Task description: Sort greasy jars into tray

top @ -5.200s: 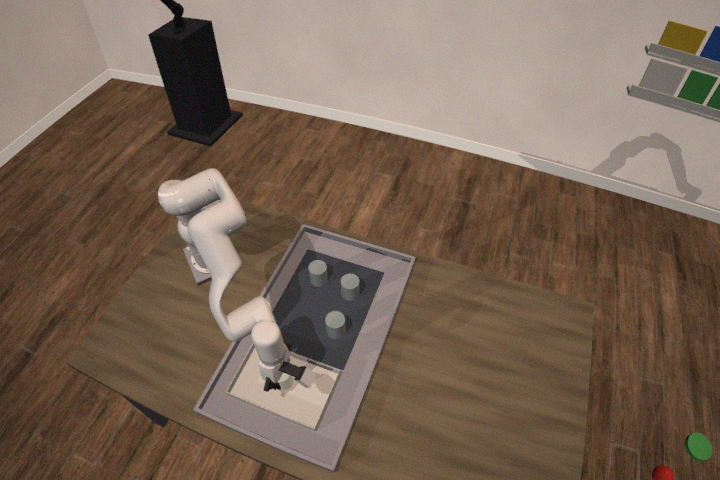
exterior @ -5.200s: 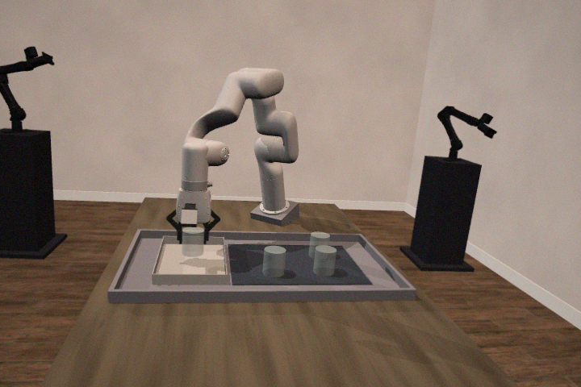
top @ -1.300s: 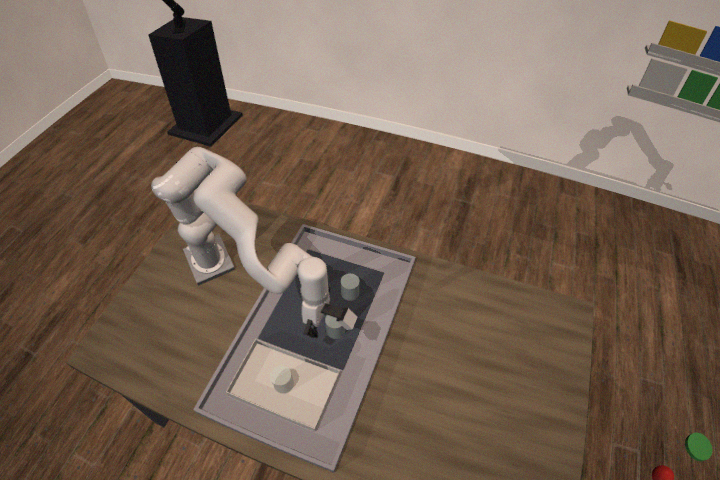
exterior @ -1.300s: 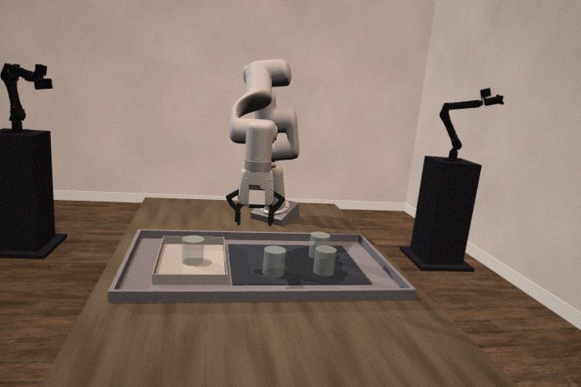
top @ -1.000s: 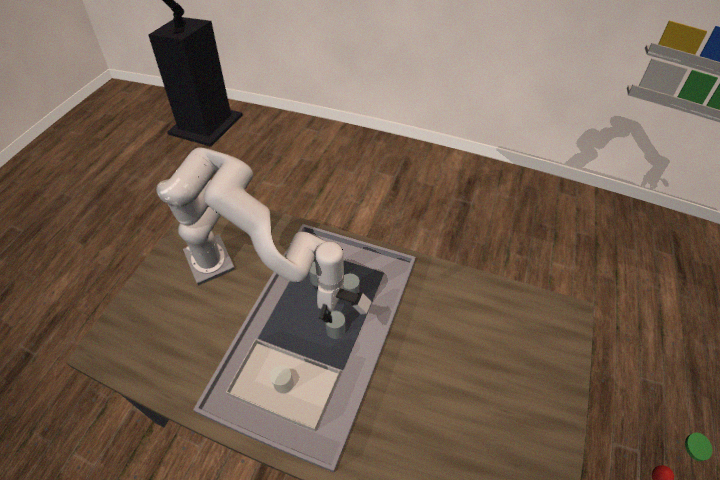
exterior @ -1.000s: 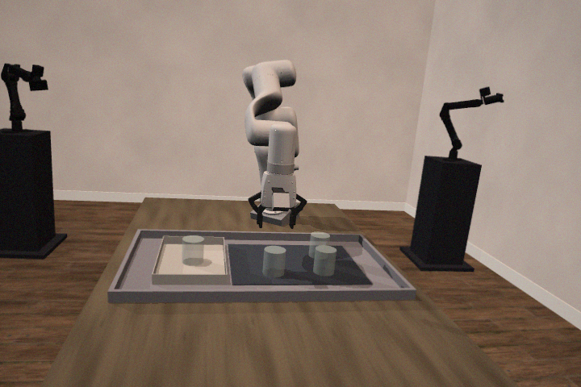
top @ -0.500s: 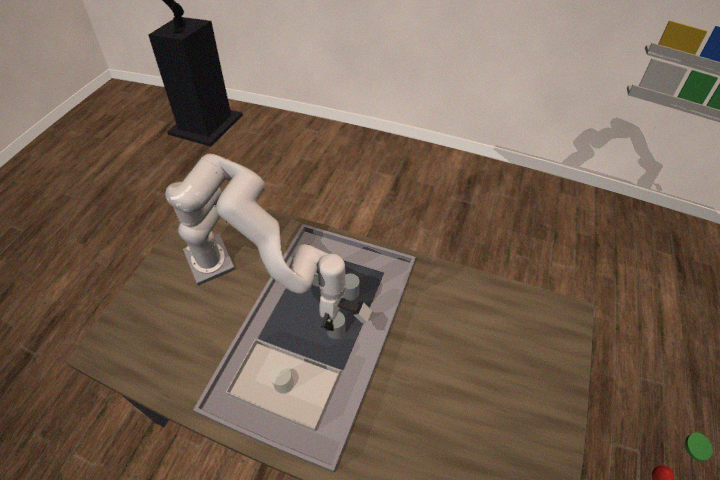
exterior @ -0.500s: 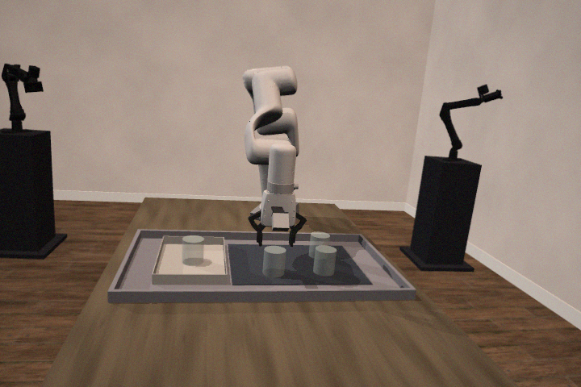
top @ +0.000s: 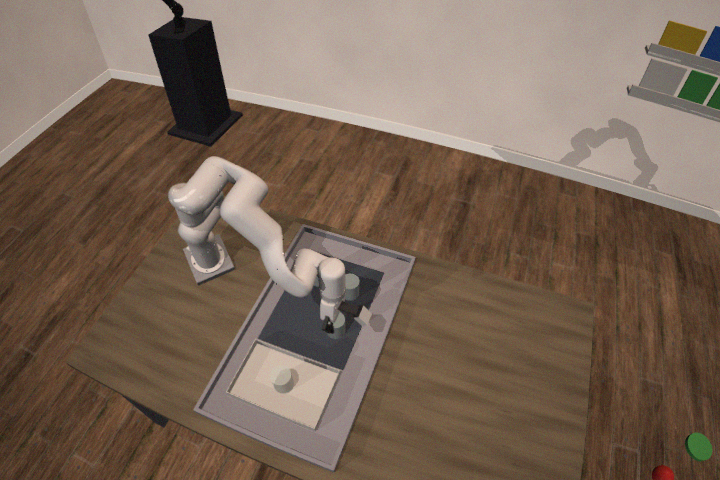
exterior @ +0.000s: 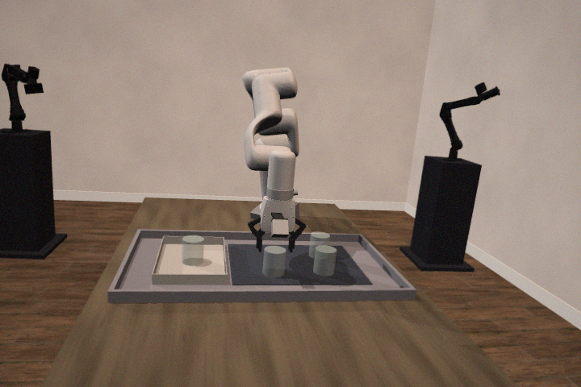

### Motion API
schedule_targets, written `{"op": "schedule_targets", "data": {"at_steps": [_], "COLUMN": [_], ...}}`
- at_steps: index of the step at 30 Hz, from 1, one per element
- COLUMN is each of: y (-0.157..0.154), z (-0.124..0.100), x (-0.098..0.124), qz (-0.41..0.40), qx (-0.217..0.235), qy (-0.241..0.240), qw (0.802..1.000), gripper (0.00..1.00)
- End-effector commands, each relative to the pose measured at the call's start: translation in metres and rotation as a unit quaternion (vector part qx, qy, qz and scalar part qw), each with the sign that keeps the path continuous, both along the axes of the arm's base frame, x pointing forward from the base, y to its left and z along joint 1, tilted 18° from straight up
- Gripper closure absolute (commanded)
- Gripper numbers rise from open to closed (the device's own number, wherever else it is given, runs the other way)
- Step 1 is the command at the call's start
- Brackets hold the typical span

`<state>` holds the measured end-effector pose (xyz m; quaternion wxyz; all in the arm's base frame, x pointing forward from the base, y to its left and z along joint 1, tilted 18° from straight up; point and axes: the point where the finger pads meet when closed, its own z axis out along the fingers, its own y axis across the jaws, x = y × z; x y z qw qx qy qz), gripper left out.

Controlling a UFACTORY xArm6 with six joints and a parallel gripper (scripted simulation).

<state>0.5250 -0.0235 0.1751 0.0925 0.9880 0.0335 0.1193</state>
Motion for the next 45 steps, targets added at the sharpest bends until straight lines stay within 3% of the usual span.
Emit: {"op": "schedule_targets", "data": {"at_steps": [1,16,21,22,45], "y": [-0.001,-0.005,-0.005,-0.005,-0.005], "z": [-0.005,-0.029,-0.029,-0.029,-0.029], "x": [0.003,0.009,0.009,0.009,0.009], "qz": [0.000,0.000,0.000,0.000,0.000], "qx": [0.000,0.000,0.000,0.000,0.000], "qy": [-0.002,-0.002,-0.002,-0.002,-0.002], "qw": [1.000,1.000,1.000,1.000,1.000], "gripper": [0.00,0.00,0.00,0.09,0.12]}}
